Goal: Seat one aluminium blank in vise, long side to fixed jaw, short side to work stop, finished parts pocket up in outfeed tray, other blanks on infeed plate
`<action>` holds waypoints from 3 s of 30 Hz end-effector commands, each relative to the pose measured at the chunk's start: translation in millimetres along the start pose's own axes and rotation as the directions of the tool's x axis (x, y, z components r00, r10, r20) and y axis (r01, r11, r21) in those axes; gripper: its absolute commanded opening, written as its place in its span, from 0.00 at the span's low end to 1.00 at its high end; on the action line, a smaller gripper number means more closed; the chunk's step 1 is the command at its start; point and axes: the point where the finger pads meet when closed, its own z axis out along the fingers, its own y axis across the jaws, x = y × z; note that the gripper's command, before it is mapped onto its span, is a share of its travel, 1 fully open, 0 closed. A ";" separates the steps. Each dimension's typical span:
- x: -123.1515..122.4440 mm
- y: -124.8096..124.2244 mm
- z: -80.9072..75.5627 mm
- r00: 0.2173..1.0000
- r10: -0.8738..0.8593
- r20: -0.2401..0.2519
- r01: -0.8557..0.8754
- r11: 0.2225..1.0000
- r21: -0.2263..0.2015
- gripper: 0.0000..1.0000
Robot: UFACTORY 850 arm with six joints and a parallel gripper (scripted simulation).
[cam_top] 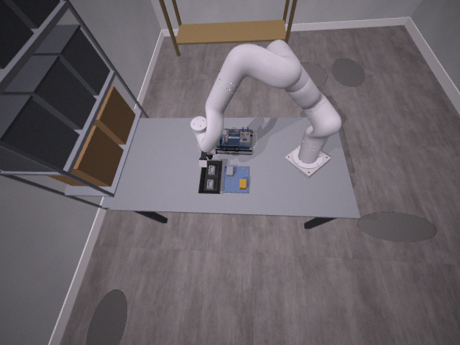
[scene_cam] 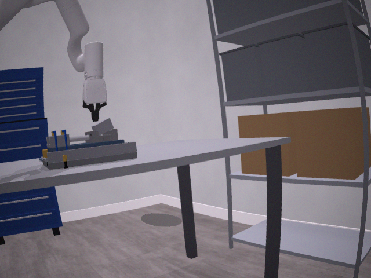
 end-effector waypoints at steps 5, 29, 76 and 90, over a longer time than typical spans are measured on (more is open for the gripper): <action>0.2 0.9 -22.1 1.000 0.000 -0.001 0.000 1.000 -0.003 0.00; -1.1 1.0 -44.6 1.000 0.000 -0.001 0.000 1.000 -0.002 0.00; -288.1 -50.9 -44.3 1.000 0.000 -0.001 0.000 1.000 -0.003 0.00; -288.1 -50.9 -44.3 1.000 0.000 -0.001 0.000 1.000 -0.003 0.00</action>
